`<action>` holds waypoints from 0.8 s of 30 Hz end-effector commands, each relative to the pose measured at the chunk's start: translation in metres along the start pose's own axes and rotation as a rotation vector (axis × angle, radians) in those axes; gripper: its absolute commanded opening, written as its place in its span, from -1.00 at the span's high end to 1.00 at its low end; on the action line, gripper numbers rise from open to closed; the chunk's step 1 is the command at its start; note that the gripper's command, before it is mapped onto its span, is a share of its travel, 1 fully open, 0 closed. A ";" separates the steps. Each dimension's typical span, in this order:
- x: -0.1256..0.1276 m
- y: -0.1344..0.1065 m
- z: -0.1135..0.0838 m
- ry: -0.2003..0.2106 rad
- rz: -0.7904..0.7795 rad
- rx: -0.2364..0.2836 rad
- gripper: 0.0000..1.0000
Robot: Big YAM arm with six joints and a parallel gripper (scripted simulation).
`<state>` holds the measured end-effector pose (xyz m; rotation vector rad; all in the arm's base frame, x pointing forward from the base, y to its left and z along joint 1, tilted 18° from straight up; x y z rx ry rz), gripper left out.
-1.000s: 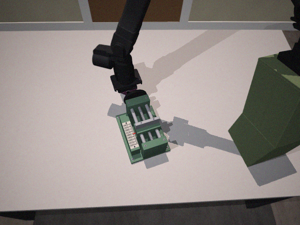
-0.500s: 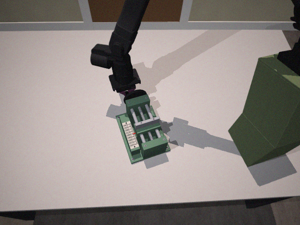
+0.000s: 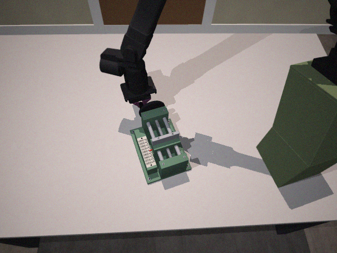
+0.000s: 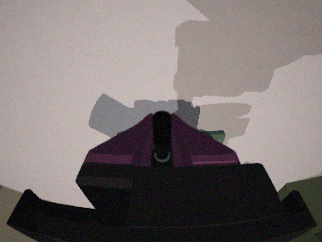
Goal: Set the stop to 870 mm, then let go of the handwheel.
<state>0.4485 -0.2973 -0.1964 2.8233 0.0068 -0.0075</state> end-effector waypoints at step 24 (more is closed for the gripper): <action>0.023 -0.003 -0.054 0.058 -0.007 -0.011 0.87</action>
Point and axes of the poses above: the point where the finger pads meet when closed, its own z axis out along the fingers, its own x axis across the jaws, y = z × x, the point moved 1 cm from there along -z, back along the fingers, and after that the axes turned 6 degrees about z, right-handed, at the moved point
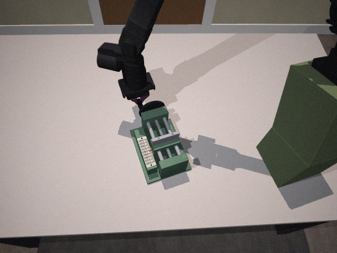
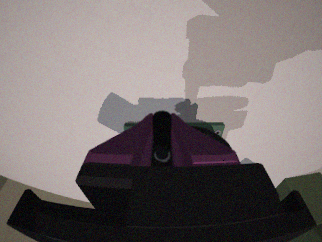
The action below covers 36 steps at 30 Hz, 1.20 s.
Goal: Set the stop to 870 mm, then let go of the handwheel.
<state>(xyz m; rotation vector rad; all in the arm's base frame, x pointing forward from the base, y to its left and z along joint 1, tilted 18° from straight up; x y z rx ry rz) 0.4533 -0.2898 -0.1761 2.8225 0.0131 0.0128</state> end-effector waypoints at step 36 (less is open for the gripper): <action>-0.025 0.016 -0.044 0.042 0.004 -0.021 0.87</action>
Point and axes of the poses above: the point where the finger pads meet when closed, its own z axis out along the fingers, its own x axis across the jaws, y = z × x, the point moved 1 cm from there along -z, back along the fingers, and after that the axes turned 6 degrees about z, right-handed, at the moved point
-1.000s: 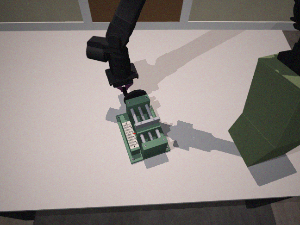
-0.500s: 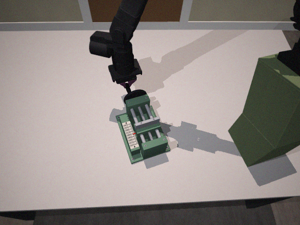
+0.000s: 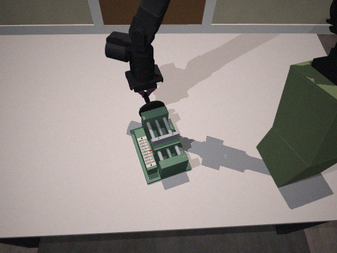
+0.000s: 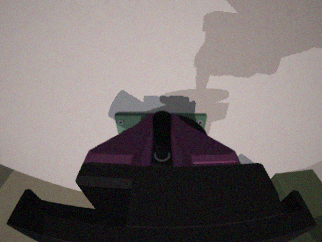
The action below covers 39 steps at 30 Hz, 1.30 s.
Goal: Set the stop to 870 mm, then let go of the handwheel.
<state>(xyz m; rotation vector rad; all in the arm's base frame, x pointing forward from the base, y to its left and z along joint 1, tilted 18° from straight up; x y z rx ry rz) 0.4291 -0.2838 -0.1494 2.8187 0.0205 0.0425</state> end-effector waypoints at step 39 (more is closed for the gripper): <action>-0.035 0.008 0.003 -0.008 -0.002 -0.005 0.87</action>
Point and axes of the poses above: the point where the finger pads meet when closed, its own z axis out along the fingers, its own x axis across the jaws, y = z × x, the point moved 1 cm from there along -z, back along the fingers, and after that the axes turned 6 degrees about z, right-handed, at the moved point
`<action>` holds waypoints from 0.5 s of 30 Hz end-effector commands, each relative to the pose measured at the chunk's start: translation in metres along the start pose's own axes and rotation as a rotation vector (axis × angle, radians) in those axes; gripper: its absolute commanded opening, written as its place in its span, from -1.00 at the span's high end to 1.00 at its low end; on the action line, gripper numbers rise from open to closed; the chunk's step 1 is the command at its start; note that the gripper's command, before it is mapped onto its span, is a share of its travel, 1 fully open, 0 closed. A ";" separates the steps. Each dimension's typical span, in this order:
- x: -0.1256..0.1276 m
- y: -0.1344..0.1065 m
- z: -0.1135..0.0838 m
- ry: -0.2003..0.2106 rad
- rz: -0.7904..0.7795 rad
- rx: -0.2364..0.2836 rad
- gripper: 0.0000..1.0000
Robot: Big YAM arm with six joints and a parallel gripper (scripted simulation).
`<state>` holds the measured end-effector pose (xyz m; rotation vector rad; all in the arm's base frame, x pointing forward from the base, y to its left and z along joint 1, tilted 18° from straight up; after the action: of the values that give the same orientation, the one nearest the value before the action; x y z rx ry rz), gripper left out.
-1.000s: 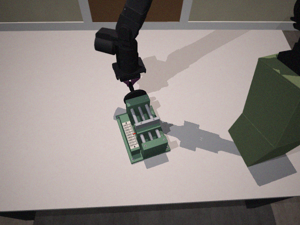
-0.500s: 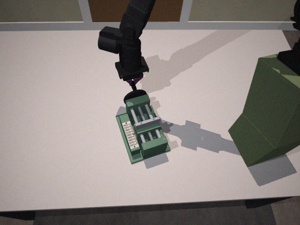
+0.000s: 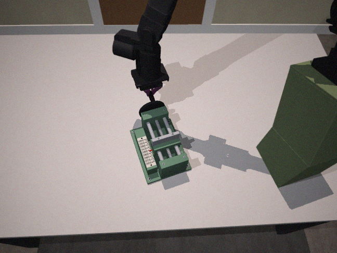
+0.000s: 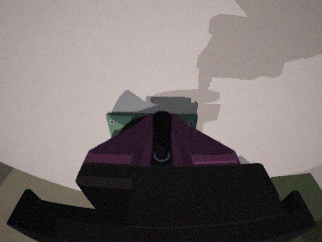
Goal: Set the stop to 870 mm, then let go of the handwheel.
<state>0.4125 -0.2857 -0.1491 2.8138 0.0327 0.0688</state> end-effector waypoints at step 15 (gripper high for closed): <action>-0.038 0.001 0.014 -0.048 -0.003 0.014 0.87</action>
<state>0.4014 -0.2886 -0.1537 2.8168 0.0329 0.0850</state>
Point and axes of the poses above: the point where the finger pads meet when closed, its own z axis out along the fingers, its own x axis across the jaws, y = z × x, the point moved 1 cm from there along -z, back along the fingers, and after that the axes turned 6 degrees about z, right-handed, at the moved point
